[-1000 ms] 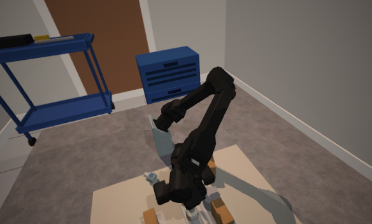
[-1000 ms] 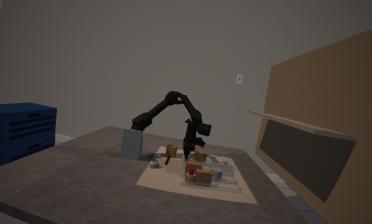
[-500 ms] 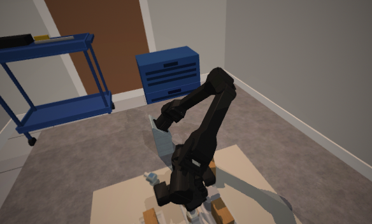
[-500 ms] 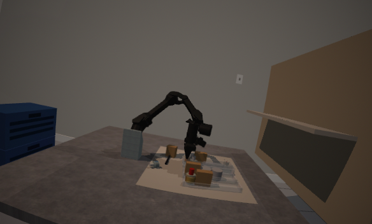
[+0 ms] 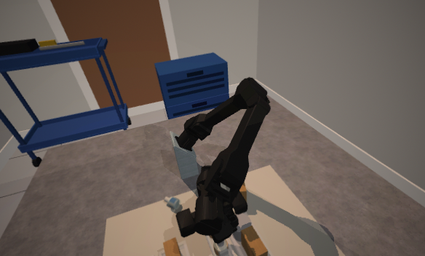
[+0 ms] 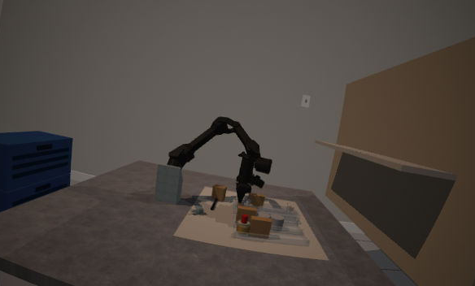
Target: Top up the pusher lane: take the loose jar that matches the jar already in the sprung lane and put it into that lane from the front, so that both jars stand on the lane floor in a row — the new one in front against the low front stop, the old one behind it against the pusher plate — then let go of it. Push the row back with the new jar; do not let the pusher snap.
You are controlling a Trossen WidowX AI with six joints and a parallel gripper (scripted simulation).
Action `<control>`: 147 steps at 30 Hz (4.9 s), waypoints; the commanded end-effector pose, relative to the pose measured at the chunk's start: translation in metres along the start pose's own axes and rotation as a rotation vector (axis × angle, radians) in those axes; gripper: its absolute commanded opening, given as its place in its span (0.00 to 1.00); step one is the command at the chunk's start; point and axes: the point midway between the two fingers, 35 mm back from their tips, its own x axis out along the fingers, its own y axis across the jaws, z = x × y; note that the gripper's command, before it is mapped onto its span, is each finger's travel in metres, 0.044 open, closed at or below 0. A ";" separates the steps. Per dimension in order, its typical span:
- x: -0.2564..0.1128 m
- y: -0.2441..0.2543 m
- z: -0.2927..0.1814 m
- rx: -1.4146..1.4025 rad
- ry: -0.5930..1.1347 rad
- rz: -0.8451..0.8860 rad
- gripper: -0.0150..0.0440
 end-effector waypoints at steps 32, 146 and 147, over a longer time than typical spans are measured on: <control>-0.003 0.002 0.012 -0.018 -0.028 0.004 0.25; 0.025 0.002 0.010 -0.018 -0.028 0.005 0.25; 0.025 0.002 0.010 -0.018 -0.028 0.005 0.25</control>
